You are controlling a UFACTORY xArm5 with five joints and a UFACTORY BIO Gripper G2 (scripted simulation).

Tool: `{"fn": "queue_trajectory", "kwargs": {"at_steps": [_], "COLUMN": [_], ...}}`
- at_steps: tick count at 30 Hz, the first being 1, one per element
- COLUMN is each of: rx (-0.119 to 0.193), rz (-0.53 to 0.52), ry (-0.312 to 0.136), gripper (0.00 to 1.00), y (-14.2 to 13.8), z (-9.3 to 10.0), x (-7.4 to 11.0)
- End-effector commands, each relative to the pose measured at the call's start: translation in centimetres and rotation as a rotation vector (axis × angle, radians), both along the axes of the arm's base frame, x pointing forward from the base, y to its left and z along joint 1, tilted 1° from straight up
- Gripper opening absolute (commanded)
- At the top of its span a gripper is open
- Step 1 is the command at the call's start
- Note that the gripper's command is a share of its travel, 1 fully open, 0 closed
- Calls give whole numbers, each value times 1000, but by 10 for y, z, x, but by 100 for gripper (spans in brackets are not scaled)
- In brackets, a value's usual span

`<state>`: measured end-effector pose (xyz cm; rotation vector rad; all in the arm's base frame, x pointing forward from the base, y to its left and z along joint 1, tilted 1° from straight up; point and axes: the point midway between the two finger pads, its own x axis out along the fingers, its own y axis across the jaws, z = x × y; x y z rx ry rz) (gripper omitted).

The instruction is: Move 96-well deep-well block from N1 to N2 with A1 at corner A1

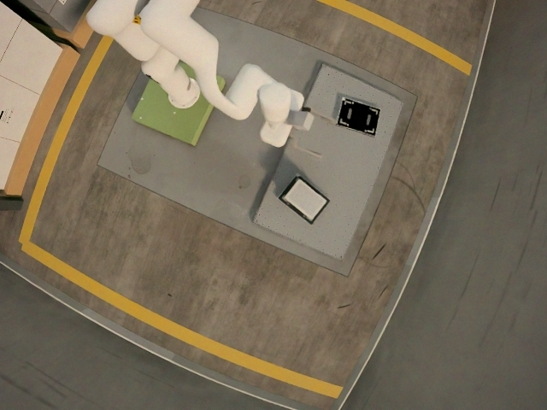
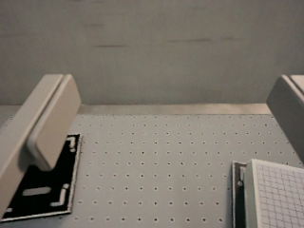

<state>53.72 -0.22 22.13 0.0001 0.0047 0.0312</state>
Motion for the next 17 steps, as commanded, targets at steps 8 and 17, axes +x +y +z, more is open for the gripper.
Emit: {"fn": "queue_trajectory", "kwargs": {"at_steps": [8, 17], "rx": [-11, -11], "rz": [-1, -1], "ry": [-2, -2], "gripper": [37, 37], "y": [21, 21], "z": [21, 21], "x": [-5, -5]}}
